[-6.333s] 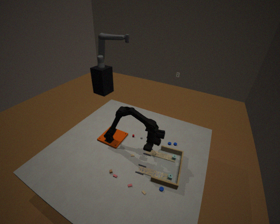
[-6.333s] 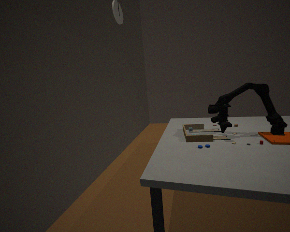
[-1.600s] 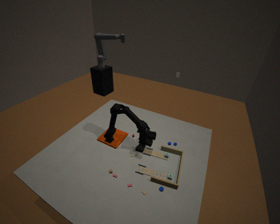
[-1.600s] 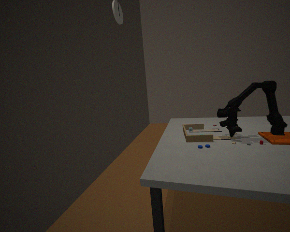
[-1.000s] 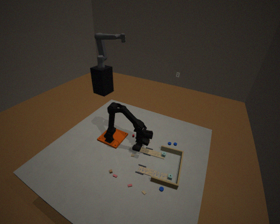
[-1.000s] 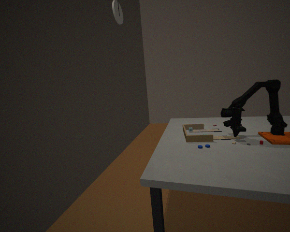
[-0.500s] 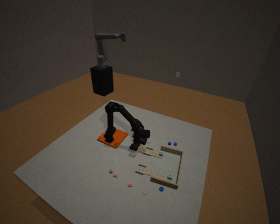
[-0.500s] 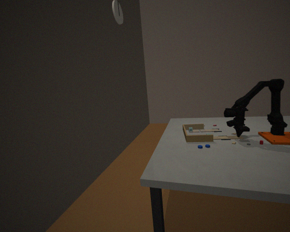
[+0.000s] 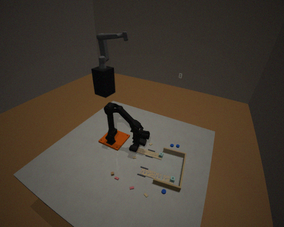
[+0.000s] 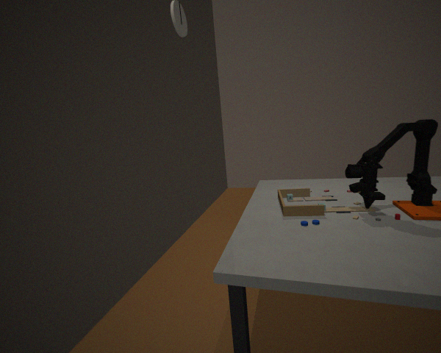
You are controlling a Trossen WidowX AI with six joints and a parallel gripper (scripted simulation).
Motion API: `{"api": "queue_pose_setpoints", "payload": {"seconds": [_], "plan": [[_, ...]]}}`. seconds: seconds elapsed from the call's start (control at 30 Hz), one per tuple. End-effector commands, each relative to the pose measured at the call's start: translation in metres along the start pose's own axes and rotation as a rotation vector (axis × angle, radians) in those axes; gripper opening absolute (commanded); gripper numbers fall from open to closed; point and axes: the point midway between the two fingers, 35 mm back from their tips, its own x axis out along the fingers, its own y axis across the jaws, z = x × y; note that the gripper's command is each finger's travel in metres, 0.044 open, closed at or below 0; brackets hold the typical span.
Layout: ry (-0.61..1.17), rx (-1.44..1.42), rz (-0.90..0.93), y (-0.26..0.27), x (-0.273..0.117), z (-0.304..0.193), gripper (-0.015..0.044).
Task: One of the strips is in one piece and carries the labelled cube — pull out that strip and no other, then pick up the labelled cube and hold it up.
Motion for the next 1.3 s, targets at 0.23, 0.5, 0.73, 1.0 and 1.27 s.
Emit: {"api": "queue_pose_setpoints", "payload": {"seconds": [0.23,0.5,0.73,1.0,1.27], "plan": [[0.027,0.002,0.003,0.0,0.004,-0.025,0.0],[0.028,0.002,0.003,0.0,0.004,-0.036,0.0],[0.029,0.002,0.003,0.0,0.003,-0.047,0.0],[0.029,0.002,0.003,0.0,0.003,-0.051,0.0],[0.029,0.002,0.003,0.0,0.003,-0.051,0.0]]}}
